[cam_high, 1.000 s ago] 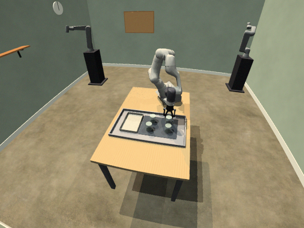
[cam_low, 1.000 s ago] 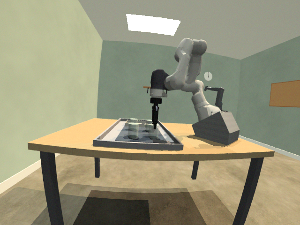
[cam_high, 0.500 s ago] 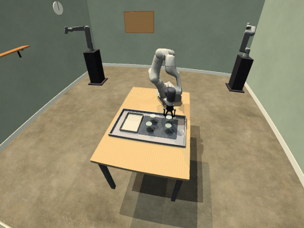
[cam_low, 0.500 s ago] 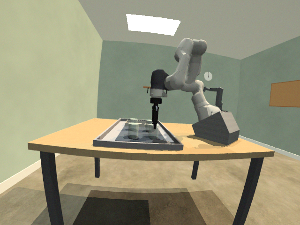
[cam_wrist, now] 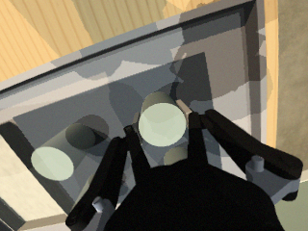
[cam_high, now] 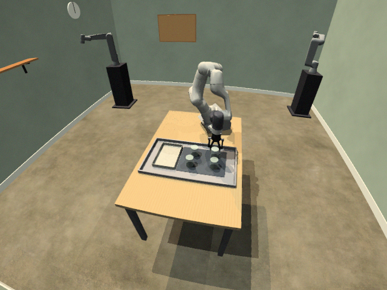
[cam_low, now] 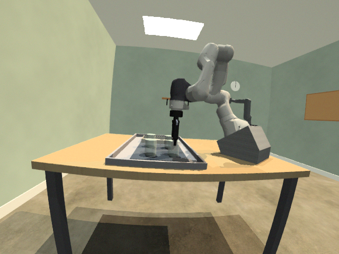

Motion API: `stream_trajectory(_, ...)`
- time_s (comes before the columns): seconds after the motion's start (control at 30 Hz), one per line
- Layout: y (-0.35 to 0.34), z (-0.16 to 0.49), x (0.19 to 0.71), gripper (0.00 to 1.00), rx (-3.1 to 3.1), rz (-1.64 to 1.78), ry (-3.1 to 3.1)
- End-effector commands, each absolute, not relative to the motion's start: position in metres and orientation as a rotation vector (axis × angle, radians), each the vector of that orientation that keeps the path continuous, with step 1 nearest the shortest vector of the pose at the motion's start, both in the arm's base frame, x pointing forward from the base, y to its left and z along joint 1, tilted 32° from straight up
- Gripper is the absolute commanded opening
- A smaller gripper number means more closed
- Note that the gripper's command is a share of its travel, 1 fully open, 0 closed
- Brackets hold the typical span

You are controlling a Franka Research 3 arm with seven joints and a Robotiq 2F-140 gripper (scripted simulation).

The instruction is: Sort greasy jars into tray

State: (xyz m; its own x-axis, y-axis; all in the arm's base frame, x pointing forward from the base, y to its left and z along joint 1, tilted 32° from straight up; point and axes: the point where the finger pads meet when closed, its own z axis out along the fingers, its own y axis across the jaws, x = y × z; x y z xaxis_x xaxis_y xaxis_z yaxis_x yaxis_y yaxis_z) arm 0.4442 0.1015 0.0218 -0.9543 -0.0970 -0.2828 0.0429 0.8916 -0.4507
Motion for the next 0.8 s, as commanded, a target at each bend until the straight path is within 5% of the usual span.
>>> stream_trajectory(0.0, 0.1029, 0.0214, 0.4445, 0.38, -0.054, -0.667, 2.760)
stream_trajectory(0.77, 0.1029, 0.0214, 0.4445, 0.35, -0.054, -0.667, 2.760)
